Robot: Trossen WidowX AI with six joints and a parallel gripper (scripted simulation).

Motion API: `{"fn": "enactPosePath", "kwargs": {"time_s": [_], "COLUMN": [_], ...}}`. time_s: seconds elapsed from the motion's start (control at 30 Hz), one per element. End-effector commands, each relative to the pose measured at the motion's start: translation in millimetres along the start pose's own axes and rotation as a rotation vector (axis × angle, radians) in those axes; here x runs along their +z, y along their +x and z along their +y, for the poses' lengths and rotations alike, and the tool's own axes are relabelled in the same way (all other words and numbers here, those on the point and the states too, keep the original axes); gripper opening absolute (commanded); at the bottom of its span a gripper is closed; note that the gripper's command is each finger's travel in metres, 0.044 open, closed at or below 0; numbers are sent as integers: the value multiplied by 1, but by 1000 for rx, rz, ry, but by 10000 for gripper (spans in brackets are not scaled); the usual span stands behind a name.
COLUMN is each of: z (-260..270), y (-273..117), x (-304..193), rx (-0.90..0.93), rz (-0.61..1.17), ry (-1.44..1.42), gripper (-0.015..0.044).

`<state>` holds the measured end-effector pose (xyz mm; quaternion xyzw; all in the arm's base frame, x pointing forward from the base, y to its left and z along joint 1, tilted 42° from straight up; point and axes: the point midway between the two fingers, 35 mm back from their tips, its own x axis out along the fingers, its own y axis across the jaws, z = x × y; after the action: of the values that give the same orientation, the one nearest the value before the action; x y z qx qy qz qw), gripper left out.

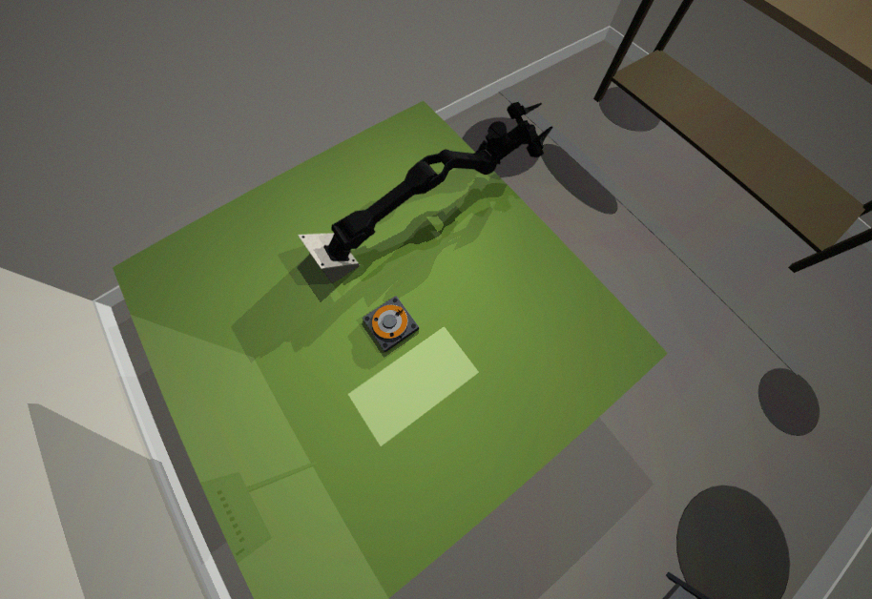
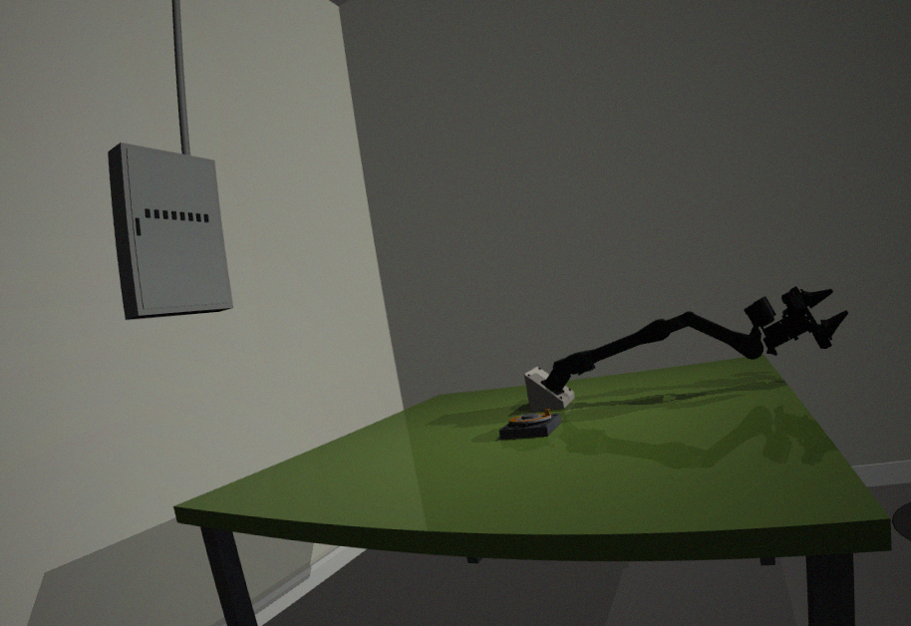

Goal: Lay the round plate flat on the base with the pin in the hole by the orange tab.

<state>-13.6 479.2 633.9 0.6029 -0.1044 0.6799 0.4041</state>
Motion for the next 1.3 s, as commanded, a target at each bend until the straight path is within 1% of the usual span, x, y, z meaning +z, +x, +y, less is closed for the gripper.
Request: {"fn": "enactPosePath", "kwargs": {"time_s": [0.0, 0.03, 0.13, 0.23, 0.3, 0.4, 0.47, 0.57, 0.63, 0.77, 0.83, 0.9, 1.03, 1.07, 1.1, 1.17, 1.27], "z": [-4, -16, -82, -123, -138, -196, -220, -242, -269, -295, -299, -307, -313, -313, -313, -309, -297], "y": [0, 0, -9, -20, -26, -56, -74, -95, -126, -176, -191, -236, -299, -304, -319, -367, -419], "x": [1, 4, 27, 47, 56, 96, 118, 142, 178, 228, 240, 272, 315, 317, 325, 348, 370], "rx": [-8, -31, -166, -257, -292, -445, -519, -597, -705, -859, -908, -1044, -1210, -1223, -1259, -1367, -1482], "rz": [7, 28, 143, 217, 245, 365, 422, 481, 558, 662, 684, 738, 834, 841, 863, 927, 989], "ry": [-13, -53, -259, -378, -421, -584, -650, -708, -768, -824, -813, -770, -759, -756, -748, -708, -642], "gripper": [374, 347, 269, 190, 137, 59, 6, 0, 0, 0, 0, 0, 0, 0, 0, 0, 0]}}
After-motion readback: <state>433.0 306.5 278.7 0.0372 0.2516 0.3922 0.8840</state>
